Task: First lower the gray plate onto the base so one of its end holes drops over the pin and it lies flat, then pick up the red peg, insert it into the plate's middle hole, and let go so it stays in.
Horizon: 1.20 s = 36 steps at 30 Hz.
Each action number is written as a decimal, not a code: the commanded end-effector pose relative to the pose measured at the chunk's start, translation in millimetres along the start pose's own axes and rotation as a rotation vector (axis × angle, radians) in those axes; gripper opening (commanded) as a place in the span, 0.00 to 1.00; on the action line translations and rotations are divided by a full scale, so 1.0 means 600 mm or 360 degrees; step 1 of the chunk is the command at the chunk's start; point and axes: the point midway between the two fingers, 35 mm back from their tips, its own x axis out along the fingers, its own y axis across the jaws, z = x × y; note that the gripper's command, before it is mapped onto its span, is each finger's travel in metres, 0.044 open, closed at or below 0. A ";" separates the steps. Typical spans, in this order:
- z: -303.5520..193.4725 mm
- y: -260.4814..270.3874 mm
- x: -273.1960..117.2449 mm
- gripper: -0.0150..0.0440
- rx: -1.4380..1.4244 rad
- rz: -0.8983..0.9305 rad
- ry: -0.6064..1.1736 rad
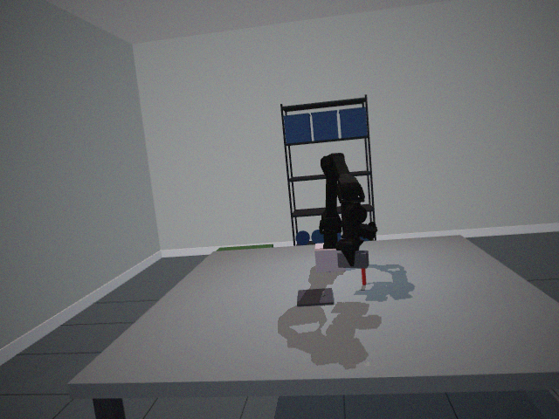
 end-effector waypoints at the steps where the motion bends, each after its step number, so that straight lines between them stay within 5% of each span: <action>1: -0.002 0.001 -0.028 0.25 -0.0009 -0.0014 -0.0006; 10: -0.010 0.004 -0.050 0.25 -0.0013 -0.0009 -0.0003; 36: -0.123 -0.041 0.025 0.25 0.0034 -0.0012 0.0008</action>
